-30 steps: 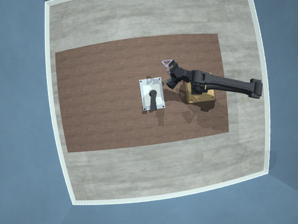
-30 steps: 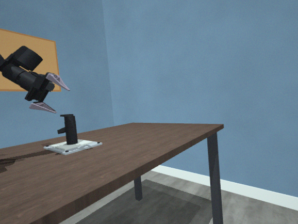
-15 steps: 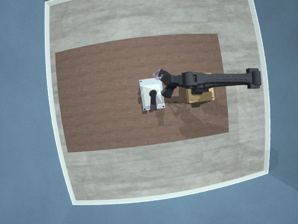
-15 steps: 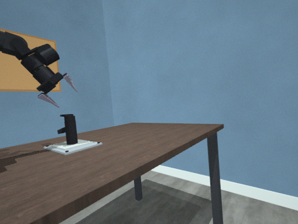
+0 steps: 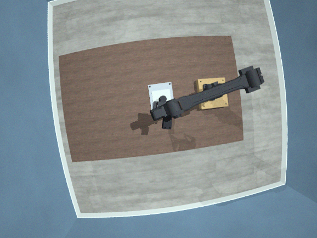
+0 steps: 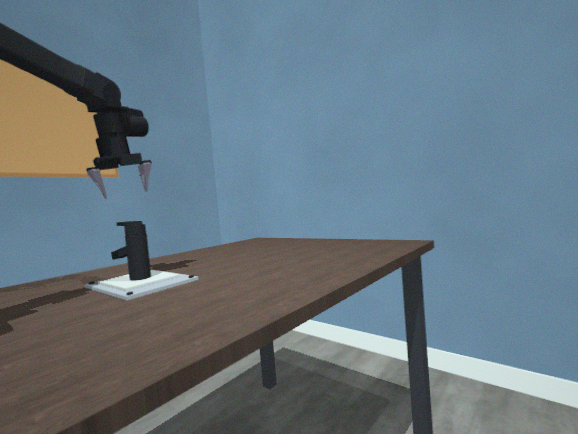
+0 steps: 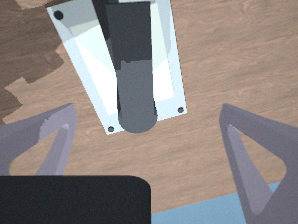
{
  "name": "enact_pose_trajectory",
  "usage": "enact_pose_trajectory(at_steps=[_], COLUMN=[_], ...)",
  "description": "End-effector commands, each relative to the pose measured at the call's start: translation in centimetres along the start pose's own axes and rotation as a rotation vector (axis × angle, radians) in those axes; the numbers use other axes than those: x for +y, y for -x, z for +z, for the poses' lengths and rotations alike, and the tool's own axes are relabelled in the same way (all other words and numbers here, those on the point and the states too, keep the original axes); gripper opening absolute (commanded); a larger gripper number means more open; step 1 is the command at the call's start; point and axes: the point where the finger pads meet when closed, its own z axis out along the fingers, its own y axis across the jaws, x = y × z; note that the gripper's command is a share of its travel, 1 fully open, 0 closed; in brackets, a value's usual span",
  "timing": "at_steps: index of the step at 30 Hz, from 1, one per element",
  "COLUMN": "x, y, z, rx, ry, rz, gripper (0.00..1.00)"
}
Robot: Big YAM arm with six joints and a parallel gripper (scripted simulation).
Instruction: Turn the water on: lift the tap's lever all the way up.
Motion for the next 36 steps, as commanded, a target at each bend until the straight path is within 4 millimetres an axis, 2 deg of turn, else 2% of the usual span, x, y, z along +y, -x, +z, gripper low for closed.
enact_pose_trajectory(at_steps=[1, 3, 8, 9, 36], x=[-1.1, -0.9, -0.6, -0.6, -0.4], y=[3.8, 4.5, 4.0, 3.9, 3.3], z=[-0.9, -0.8, -0.7, -0.7, -0.7], rx=[0.01, 0.012, 0.016, 0.016, 0.013], ry=[0.089, 0.111, 0.116, 0.116, 0.105], rz=[-0.033, -0.044, -0.037, -0.035, -0.031], gripper=[1.0, 1.0, 1.0, 0.0, 0.0])
